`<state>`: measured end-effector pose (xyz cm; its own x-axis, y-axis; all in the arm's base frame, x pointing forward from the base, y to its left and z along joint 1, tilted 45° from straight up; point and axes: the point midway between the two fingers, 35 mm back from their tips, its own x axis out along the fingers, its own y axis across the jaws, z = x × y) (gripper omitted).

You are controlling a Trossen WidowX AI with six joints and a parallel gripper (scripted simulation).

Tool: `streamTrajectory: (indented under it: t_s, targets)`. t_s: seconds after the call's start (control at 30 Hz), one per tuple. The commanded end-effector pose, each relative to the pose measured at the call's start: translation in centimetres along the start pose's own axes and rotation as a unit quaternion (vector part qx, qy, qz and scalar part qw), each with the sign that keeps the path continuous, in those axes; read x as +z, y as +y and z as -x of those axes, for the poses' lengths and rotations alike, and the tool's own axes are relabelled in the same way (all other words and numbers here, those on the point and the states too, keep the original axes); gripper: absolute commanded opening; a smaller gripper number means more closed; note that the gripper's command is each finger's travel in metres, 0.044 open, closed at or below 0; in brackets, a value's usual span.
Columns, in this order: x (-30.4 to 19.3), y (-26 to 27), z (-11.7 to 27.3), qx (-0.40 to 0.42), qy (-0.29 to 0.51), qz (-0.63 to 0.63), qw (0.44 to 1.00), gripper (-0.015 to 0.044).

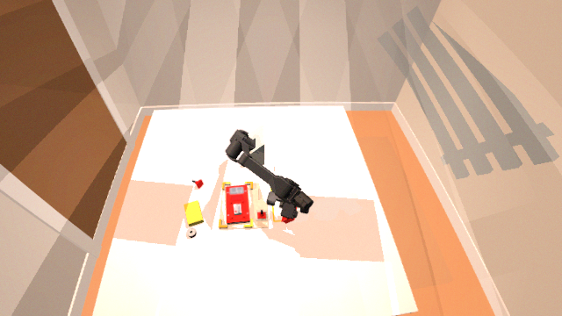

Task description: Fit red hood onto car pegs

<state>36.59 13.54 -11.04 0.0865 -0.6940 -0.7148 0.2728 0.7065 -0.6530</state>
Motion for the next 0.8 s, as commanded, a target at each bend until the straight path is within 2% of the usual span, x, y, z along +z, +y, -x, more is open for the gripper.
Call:
streamTrajectory:
  t_s: [0.0,0.27,0.77]
  targets:
    - [0.0,0.4,0.3,0.002,0.000,-0.002,1.000,0.0000]
    - [0.0,0.0,7.8,0.003,0.001,-0.001,1.000,0.0000]
    - [-0.2,0.3,7.6,0.003,-0.003,0.004,1.000,0.0000]
